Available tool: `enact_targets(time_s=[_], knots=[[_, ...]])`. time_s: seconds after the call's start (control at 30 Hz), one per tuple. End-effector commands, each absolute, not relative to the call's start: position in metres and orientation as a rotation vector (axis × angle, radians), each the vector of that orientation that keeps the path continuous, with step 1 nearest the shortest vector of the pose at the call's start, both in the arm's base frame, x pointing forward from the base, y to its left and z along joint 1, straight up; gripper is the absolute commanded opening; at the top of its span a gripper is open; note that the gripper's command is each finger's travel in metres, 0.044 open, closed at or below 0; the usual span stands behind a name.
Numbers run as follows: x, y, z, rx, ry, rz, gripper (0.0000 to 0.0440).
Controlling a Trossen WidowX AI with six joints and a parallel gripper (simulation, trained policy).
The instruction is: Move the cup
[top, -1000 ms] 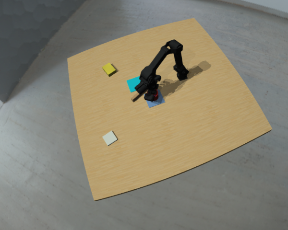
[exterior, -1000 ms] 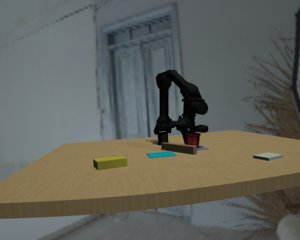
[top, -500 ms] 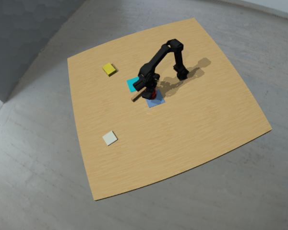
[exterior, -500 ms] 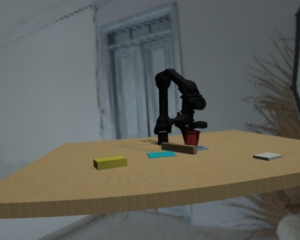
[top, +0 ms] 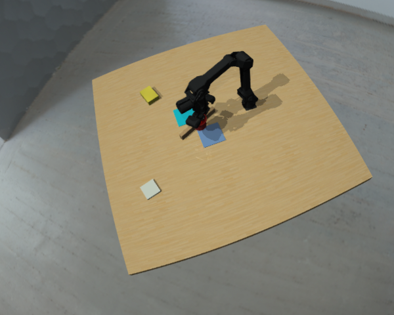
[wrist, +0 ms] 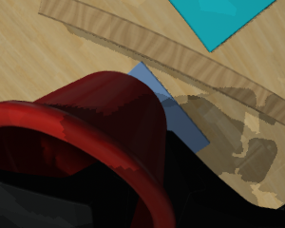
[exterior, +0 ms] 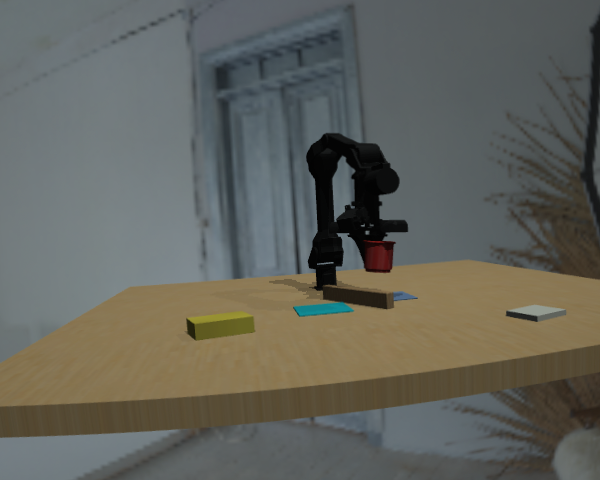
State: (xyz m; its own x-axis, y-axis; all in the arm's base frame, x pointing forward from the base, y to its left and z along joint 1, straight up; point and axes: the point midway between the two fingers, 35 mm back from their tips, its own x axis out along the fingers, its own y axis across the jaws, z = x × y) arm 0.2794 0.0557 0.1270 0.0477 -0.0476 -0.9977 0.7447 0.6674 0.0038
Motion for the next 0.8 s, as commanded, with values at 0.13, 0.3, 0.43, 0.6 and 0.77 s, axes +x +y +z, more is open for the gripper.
enact_targets(time_s=[0.13, 0.3, 0.43, 0.6, 0.77], knots=[[0.295, 0.039, 0.147, 0.71, 1.324, -0.681, 0.0], [0.306, 0.025, 0.153, 0.744, 1.273, -0.694, 0.0], [0.315, 0.012, 0.154, 0.769, 1.236, -0.707, 0.0], [0.324, -0.006, 0.152, 0.796, 1.195, -0.726, 0.0], [0.333, -0.022, 0.146, 0.817, 1.162, -0.748, 0.0]])
